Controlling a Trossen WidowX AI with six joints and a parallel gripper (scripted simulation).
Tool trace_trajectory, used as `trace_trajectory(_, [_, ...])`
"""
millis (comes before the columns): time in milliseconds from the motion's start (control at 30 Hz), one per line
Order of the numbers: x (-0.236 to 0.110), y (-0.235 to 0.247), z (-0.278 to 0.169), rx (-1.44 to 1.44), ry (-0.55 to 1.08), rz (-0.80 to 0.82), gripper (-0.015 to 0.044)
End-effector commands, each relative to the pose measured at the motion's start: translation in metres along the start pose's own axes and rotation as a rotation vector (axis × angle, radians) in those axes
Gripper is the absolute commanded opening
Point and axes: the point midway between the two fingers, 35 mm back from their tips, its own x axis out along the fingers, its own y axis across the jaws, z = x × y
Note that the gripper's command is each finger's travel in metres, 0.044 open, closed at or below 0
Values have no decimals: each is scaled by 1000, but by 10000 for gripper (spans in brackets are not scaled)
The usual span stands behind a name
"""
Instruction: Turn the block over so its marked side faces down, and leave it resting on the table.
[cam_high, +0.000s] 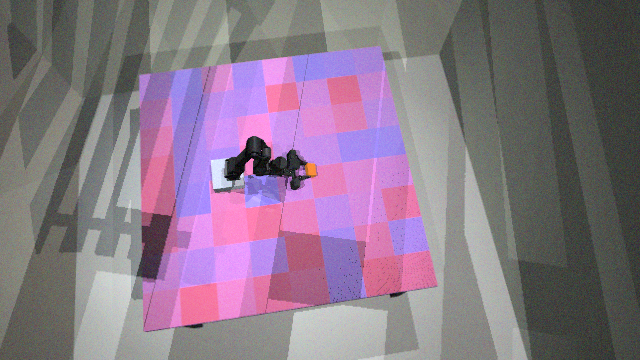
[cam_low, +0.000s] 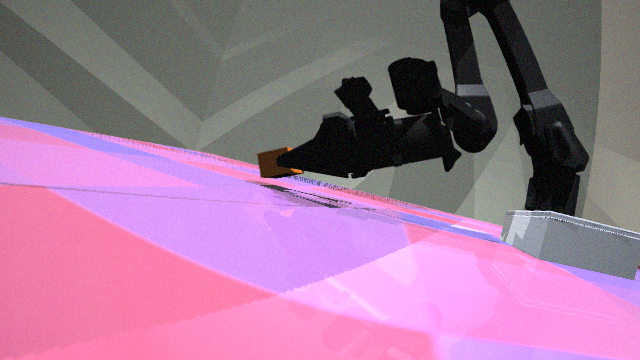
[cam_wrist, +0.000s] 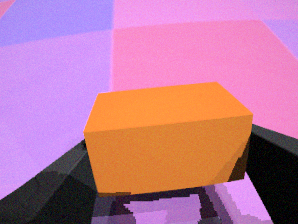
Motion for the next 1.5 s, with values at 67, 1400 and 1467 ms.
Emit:
trace_trajectory(67, [-1, 1, -1, -3, -3, 6, 0])
trace_trajectory(1400, [-1, 1, -1, -3, -3, 6, 440])
trace_trajectory(1467, [-1, 1, -1, -3, -3, 6, 440])
